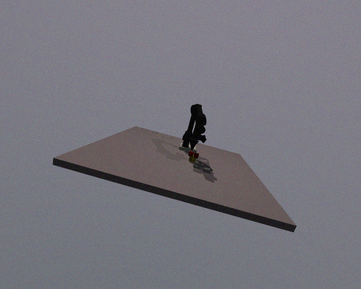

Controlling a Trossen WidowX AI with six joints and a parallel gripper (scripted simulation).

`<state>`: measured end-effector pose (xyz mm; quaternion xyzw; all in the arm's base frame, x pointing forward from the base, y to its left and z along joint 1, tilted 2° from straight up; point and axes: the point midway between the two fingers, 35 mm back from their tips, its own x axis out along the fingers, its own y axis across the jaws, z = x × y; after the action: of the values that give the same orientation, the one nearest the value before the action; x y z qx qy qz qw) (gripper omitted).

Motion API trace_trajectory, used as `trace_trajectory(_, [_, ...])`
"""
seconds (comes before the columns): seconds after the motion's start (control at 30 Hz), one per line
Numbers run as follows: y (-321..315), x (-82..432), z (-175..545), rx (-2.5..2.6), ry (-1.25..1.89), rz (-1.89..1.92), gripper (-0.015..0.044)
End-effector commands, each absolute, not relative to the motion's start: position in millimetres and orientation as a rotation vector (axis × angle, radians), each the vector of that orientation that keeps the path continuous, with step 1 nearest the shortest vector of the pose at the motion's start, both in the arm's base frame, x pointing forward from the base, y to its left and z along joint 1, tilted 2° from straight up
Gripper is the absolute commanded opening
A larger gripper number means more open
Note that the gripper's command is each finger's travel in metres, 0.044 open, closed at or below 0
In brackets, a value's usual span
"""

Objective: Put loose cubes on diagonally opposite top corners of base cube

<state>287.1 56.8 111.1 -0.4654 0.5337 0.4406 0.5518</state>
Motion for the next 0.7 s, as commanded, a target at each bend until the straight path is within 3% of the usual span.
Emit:
trace_trajectory(0.0, [57.3, 288.8, 119.3, -1.101, 1.255, 1.035, 0.0205])
trace_trajectory(0.67, [57.6, 287.8, 139.6, -1.101, 1.255, 1.035, 0.0205])
